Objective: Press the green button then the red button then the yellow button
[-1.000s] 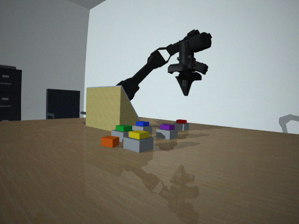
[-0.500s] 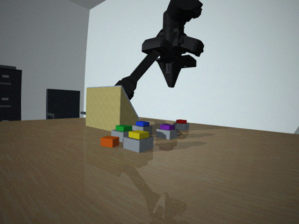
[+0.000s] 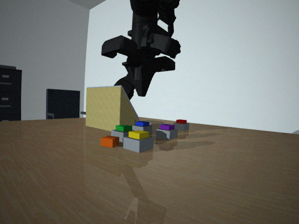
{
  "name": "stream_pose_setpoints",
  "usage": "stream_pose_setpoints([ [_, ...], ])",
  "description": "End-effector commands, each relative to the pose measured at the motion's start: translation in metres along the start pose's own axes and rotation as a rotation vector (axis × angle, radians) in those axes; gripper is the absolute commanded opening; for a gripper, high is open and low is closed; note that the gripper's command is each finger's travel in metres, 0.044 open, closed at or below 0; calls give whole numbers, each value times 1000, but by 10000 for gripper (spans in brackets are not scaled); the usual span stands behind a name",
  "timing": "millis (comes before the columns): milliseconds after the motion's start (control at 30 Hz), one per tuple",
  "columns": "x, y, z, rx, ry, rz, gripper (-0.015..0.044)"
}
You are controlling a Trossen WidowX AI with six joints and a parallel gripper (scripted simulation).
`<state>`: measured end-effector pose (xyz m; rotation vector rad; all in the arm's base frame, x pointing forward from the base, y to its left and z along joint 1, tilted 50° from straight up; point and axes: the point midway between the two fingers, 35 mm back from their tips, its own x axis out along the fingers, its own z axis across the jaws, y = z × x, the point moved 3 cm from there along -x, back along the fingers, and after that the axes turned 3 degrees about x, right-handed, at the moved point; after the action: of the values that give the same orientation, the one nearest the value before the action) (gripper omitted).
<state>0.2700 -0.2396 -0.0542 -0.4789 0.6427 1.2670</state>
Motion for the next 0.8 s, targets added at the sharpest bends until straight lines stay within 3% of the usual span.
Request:
stream_pose_setpoints([
  [0, 48, 4, 2, 7, -19, 21, 20],
  [767, 78, 5, 3, 7, -21, 21, 20],
])
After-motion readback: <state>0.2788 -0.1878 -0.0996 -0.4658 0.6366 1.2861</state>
